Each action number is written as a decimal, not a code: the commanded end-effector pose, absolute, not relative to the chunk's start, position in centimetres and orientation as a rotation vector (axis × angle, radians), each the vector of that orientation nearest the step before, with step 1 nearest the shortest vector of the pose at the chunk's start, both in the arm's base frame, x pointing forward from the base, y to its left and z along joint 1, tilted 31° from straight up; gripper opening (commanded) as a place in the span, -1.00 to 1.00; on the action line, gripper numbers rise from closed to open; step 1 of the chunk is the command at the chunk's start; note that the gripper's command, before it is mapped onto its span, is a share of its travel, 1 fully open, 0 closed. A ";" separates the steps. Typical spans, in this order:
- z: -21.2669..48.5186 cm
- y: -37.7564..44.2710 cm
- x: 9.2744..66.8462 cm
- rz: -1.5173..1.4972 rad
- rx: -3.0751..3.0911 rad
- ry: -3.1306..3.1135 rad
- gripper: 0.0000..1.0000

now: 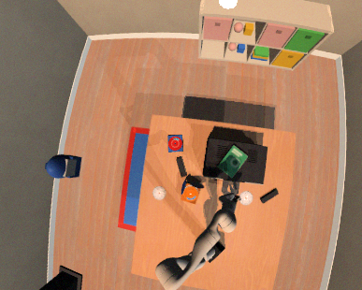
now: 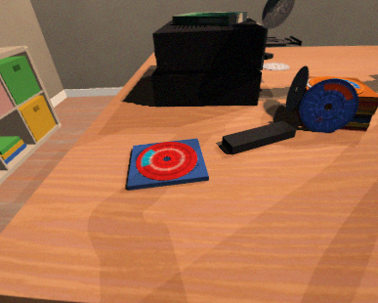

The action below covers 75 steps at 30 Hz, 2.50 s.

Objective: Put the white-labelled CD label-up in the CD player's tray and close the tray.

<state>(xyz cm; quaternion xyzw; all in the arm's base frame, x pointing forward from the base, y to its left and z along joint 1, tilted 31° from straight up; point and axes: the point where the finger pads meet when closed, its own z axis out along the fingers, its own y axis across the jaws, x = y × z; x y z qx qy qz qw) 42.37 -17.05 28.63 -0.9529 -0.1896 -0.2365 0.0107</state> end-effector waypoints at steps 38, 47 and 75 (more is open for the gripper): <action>28.5 -13.9 41.3 -0.863 -3.172 -0.553 -0.78; 28.3 -13.4 41.1 -0.885 -3.207 -0.543 -0.78; 28.0 -12.4 40.9 -0.934 -3.281 -0.520 -0.78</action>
